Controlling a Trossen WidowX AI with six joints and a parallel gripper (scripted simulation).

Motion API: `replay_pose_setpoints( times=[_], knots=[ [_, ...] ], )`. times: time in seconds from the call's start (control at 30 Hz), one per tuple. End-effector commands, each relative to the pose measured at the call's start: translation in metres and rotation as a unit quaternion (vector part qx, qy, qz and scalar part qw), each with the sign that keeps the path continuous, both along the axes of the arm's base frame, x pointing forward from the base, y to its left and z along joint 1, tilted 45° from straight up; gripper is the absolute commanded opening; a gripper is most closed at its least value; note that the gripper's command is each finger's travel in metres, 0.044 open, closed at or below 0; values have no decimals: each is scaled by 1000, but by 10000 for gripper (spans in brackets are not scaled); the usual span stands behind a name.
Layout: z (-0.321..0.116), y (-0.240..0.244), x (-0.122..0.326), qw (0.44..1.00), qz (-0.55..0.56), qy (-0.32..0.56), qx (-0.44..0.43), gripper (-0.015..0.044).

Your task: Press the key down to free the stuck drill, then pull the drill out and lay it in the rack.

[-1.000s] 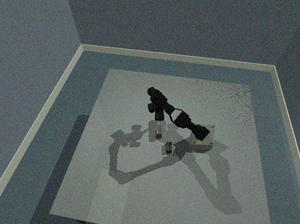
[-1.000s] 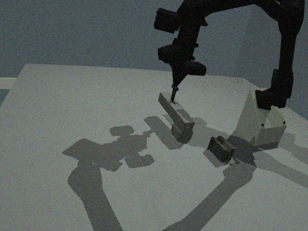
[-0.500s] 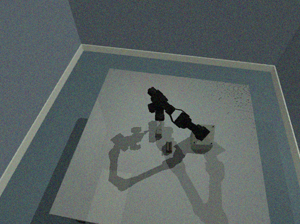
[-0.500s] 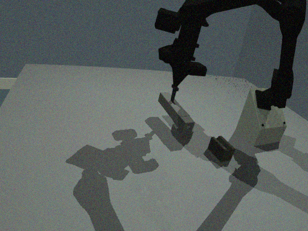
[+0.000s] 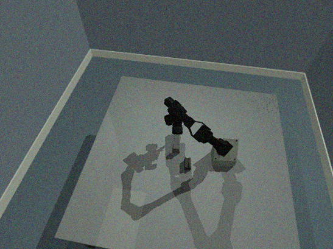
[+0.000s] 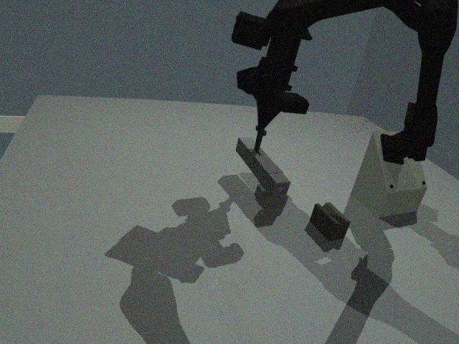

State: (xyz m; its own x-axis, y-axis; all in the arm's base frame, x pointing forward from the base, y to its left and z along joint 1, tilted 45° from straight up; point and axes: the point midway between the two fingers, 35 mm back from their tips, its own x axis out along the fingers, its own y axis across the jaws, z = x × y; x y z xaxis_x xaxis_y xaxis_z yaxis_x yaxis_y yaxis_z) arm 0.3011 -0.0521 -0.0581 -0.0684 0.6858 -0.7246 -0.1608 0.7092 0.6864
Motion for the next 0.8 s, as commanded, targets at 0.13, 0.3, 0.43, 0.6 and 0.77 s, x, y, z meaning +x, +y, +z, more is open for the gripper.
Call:
replay_pose_setpoints(
  times=[0.13,0.3,0.43,0.6,0.77],
  knots=[
    [-16,12,-8,1000,11,18,5,0],
    [-17,13,-8,1000,11,18,5,0],
    [-18,14,-8,1000,11,18,5,0],
    [-19,15,-8,1000,11,18,5,0],
    [-20,17,-8,1000,11,18,5,0]
  ],
)
